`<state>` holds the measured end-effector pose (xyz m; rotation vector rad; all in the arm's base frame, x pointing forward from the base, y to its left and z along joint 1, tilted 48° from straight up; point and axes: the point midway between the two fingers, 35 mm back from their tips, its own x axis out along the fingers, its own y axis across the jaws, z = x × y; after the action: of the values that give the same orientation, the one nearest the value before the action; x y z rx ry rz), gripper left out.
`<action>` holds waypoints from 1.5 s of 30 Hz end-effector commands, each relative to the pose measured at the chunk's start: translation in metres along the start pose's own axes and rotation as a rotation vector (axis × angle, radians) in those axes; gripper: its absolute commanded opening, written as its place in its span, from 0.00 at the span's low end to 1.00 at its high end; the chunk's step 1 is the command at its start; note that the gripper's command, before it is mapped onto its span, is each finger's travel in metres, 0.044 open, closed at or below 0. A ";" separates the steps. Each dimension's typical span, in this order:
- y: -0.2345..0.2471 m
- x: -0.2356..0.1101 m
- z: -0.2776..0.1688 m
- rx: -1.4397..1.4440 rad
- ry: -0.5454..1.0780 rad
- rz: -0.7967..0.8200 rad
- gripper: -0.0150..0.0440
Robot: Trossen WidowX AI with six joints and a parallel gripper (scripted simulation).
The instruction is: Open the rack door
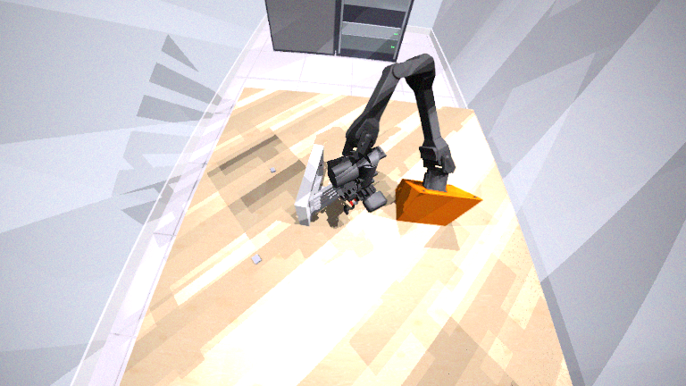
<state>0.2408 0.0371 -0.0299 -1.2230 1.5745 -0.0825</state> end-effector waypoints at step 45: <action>0.092 0.000 0.059 0.736 -0.006 0.004 0.27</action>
<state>0.2238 0.1052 -0.1033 -0.6854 1.3757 -0.5564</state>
